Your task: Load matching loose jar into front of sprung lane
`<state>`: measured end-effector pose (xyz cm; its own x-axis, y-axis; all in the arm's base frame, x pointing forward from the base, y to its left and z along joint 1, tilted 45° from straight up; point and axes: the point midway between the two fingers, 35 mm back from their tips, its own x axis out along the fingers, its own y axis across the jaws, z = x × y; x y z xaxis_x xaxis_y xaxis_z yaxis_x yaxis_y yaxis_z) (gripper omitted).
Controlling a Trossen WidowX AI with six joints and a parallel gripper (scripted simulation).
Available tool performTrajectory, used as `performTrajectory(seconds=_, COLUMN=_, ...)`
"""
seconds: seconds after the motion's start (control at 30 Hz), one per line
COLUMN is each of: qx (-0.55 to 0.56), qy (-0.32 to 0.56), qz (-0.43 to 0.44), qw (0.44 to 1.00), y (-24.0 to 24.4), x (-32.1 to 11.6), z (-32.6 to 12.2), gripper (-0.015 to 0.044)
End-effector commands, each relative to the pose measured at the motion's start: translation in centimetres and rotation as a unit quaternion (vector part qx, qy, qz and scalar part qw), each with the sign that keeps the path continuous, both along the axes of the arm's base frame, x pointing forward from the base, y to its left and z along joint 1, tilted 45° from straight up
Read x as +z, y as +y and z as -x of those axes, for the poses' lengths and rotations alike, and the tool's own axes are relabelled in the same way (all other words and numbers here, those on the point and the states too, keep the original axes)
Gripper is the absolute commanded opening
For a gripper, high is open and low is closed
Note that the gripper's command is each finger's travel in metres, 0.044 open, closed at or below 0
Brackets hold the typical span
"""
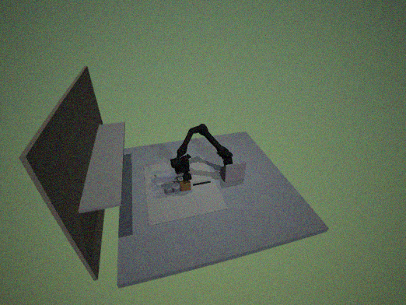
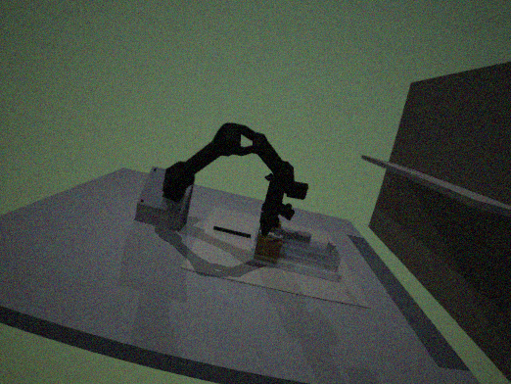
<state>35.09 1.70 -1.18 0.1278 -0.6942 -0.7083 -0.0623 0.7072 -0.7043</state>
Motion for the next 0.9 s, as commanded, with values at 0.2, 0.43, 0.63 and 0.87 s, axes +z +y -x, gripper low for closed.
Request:
performTrajectory(seconds=0.2, qx=0.0, qy=-0.005, qz=0.002, qw=1.0, y=-0.15, x=0.08, z=-0.04, gripper=0.0)
performTrajectory(seconds=0.43, qx=0.0, qy=-0.005, qz=0.002, qw=1.0, y=-0.17, x=0.07, z=0.07, gripper=0.0)
performTrajectory(seconds=0.63, qx=0.0, qy=-0.005, qz=0.002, qw=1.0, y=-0.18, x=0.06, z=0.17, gripper=0.0)
performTrajectory(seconds=0.87, qx=0.0, qy=-0.005, qz=0.002, qw=1.0, y=-0.19, x=0.05, z=0.29, gripper=0.0)
